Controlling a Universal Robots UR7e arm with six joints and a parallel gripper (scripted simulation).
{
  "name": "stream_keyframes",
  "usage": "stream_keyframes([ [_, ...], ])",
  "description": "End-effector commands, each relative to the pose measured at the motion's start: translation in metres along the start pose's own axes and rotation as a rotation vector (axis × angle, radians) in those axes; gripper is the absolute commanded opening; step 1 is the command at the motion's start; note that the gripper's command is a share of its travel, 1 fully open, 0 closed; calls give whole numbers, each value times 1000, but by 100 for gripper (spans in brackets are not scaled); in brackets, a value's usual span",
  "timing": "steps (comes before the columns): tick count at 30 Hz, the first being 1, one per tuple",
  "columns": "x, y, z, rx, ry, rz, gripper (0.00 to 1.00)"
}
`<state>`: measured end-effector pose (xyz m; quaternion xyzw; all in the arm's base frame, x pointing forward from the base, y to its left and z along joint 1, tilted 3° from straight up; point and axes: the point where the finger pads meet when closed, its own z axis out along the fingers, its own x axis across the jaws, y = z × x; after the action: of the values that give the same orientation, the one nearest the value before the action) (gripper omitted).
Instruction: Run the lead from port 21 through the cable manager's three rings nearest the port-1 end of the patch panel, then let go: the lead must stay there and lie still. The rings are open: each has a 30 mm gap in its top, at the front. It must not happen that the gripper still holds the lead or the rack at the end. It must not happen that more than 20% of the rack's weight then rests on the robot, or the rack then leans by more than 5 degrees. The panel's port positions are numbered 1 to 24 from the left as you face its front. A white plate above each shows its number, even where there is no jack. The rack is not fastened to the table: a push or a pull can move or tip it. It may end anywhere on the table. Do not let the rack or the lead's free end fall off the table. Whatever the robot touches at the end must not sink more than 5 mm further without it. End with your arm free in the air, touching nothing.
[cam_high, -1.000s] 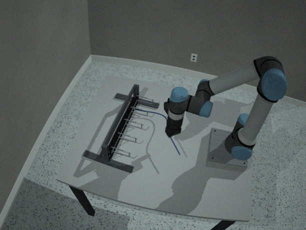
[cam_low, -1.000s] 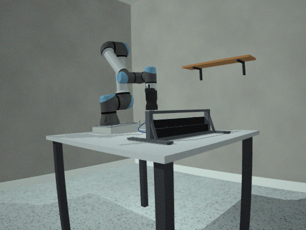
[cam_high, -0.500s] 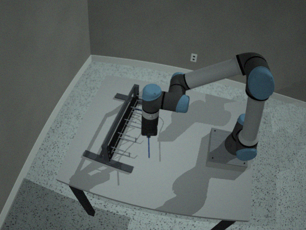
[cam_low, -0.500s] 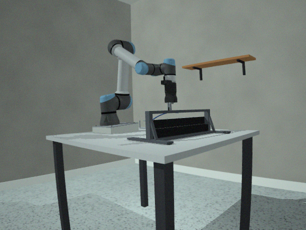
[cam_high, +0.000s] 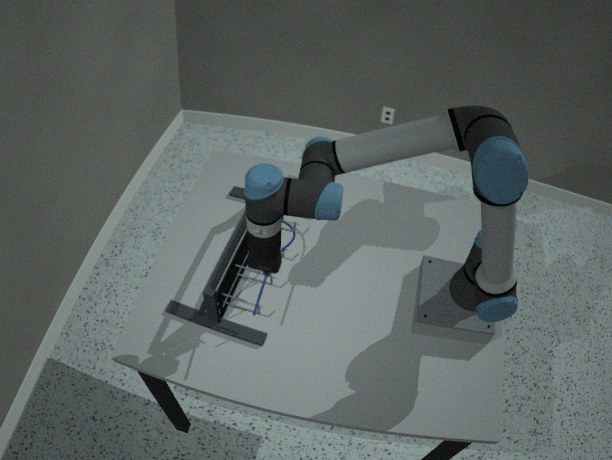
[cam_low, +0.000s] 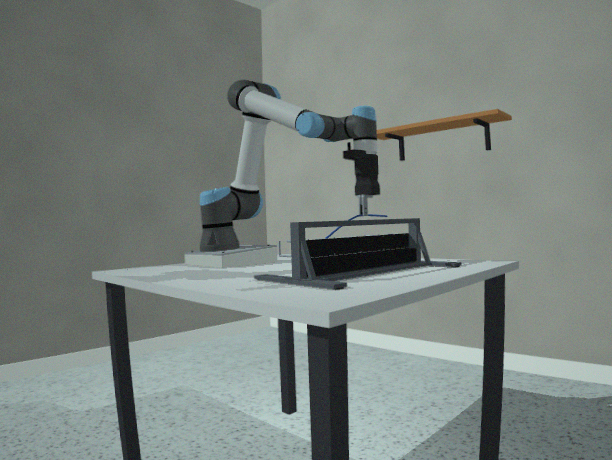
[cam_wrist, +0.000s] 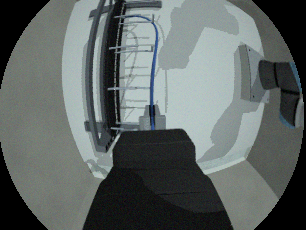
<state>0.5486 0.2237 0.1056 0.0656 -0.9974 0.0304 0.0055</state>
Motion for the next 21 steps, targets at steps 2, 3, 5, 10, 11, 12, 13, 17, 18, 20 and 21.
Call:
stream_keyframes([
  [2, -13, 8, -6, 0, -2, 51, 0],
  [3, -13, 8, -6, 0, -2, 51, 0],
  [5, -15, 9, -7, 0, -2, 57, 0],
  [10, -20, 13, -9, -1, -2, 77, 0],
  [11, -21, 13, -10, -1, -2, 79, 0],
  [12, -21, 13, -10, -1, -2, 80, 0],
  [13, -21, 13, -10, -1, -2, 81, 0],
  [17, -21, 13, -10, -1, -2, 81, 0],
  [18, -21, 13, -10, -1, -2, 81, 0],
  [20, -21, 13, -10, -1, -2, 81, 0],
  [21, -21, 13, -10, -1, -2, 81, 0],
])
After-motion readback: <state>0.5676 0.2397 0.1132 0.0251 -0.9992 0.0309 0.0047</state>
